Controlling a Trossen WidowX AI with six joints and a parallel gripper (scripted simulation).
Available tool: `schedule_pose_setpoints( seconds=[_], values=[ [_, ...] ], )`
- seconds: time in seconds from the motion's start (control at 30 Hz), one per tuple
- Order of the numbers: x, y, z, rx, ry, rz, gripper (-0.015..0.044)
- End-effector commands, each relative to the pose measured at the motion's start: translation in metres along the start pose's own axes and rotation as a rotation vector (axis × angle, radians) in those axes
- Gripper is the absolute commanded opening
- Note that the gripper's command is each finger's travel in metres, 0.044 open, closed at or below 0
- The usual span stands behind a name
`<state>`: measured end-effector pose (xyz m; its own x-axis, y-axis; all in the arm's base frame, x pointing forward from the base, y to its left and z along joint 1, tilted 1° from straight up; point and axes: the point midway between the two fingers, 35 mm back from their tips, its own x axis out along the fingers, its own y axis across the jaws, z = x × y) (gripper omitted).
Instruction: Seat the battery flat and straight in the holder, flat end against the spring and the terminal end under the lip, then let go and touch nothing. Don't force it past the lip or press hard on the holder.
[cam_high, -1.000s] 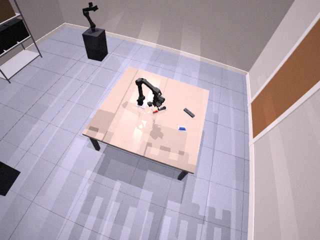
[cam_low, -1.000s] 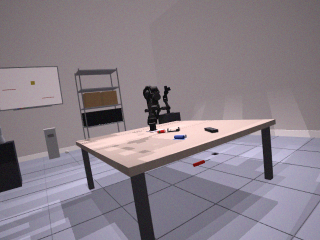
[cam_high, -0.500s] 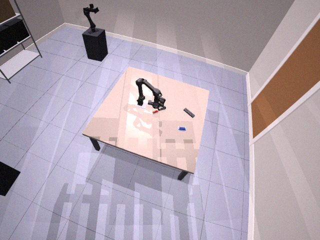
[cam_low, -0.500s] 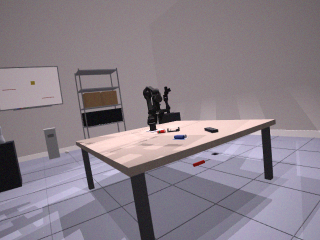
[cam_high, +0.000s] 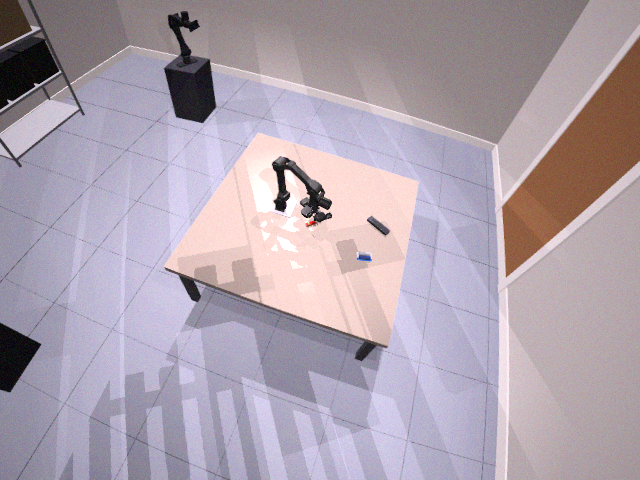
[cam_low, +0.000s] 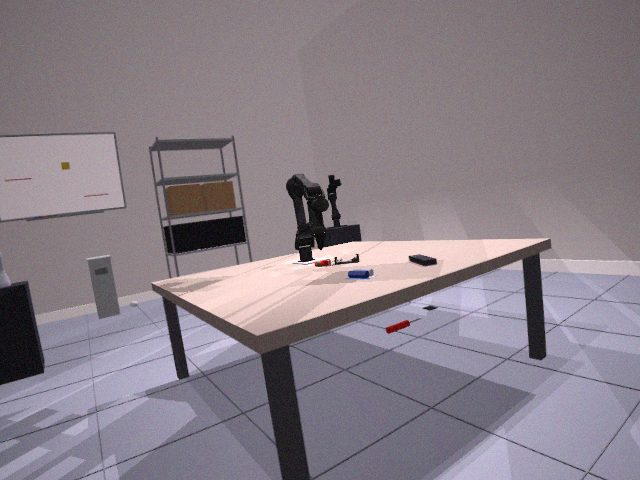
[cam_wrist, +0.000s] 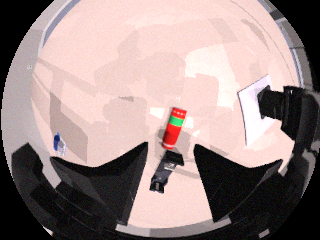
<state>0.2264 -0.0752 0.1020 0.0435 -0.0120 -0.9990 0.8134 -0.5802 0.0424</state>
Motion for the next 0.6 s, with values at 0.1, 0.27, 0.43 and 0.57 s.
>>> schedule_pose_setpoints(
  seconds=[0.1, 0.27, 0.43, 0.57],
  values=[
    [0.018, -0.006, -0.002, 0.215, -0.011, -0.031, 0.0238],
    [0.018, -0.006, -0.002, 0.215, -0.011, -0.031, 0.0238],
    [0.023, -0.005, -0.002, 0.215, -0.011, -0.031, 0.0238],
    [0.030, -0.005, -0.002, 0.215, -0.011, -0.031, 0.0238]
  ],
)
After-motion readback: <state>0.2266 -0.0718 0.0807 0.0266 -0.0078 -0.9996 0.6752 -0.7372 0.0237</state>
